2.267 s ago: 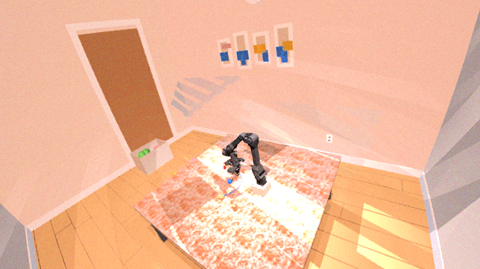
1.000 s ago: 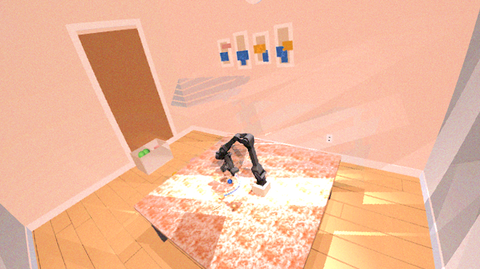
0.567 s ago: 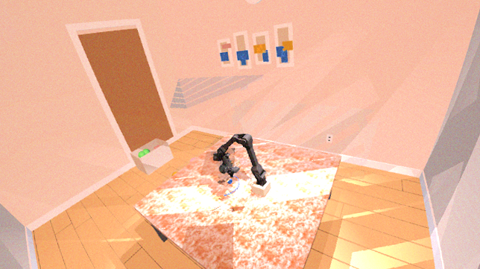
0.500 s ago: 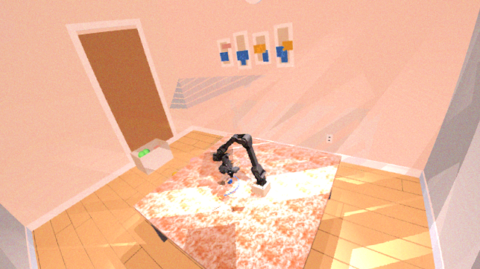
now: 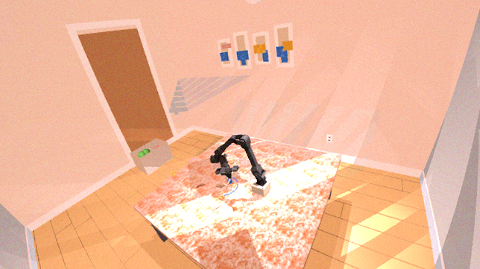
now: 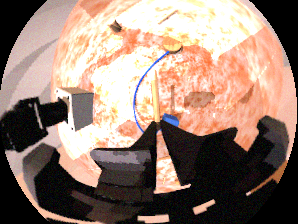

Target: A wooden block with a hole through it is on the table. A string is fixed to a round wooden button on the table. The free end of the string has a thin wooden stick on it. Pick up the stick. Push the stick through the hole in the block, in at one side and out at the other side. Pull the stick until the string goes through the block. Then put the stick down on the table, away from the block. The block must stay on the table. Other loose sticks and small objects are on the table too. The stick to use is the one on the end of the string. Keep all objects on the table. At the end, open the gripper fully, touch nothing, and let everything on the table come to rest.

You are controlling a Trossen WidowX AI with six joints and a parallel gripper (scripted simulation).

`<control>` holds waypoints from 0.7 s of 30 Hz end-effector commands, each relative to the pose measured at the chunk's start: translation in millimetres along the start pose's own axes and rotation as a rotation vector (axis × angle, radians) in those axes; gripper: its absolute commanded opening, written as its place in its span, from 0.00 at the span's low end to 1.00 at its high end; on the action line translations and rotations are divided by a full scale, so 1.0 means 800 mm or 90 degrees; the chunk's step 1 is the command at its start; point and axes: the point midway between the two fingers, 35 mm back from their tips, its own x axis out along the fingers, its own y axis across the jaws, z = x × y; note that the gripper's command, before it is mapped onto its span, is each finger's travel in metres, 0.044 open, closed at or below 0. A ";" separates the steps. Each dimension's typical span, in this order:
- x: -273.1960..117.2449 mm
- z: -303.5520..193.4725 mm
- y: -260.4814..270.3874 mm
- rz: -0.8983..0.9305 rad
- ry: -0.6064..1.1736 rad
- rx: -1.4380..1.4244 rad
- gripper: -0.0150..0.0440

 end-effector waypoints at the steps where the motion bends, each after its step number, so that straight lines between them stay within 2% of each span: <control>1: 0.003 0.008 -0.004 0.011 -0.005 -0.082 0.25; 21: 0.005 0.038 -0.019 0.035 -0.018 -0.432 0.25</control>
